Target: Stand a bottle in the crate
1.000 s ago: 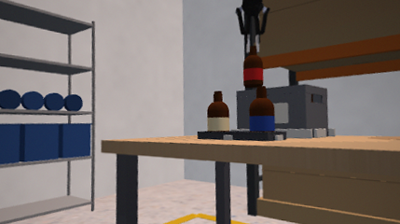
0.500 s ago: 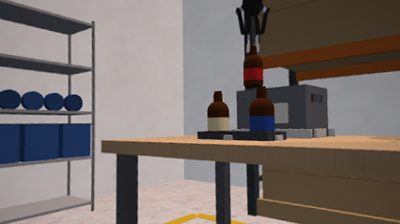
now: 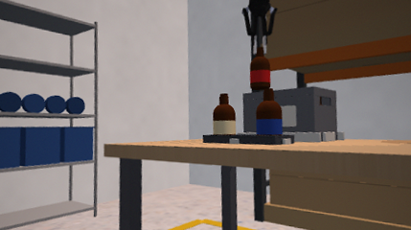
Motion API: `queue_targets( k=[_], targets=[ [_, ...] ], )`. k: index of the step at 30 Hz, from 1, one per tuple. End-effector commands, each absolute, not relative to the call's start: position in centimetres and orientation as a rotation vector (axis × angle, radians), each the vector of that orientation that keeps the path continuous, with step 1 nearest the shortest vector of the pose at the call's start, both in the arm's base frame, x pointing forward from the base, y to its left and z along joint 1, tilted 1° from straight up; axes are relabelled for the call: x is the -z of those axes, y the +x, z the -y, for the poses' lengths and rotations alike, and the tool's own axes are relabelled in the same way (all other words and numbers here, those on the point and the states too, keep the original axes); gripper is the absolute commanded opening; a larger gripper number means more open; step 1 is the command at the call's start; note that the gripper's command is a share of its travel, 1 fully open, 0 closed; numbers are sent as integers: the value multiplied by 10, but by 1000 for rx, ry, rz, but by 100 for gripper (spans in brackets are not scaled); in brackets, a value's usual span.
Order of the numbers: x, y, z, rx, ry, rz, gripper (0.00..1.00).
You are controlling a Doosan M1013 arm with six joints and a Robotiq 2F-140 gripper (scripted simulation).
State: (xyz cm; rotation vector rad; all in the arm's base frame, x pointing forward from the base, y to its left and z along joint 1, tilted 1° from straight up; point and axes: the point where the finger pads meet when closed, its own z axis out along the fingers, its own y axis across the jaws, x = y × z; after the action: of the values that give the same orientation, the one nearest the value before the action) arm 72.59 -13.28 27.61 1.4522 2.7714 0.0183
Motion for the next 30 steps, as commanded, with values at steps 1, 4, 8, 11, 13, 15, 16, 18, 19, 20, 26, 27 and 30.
queue_targets(
  k=[1,4,8,11,13,15,16,18,19,20,26,27,30],
  targets=[
    [-274,725,137,-16,1456,-2775,0],
    [-274,725,138,-16,1456,-2775,0],
    [-273,725,138,-16,1456,-2775,0],
    [-273,725,139,-16,1456,-2775,0],
    [-272,725,139,-16,1456,-2775,0],
    [-272,725,140,-16,1456,-2775,0],
    [-271,725,140,-16,1456,-2775,0],
    [-271,724,140,-16,1456,-2775,0],
    [-271,724,140,-16,1456,-2775,0],
    [-271,724,140,-16,1456,-2775,0],
    [-271,724,140,-16,1456,-2775,0],
    [-271,724,140,-16,1456,-2775,0],
    [-271,724,140,-16,1456,-2775,0]
  ],
)
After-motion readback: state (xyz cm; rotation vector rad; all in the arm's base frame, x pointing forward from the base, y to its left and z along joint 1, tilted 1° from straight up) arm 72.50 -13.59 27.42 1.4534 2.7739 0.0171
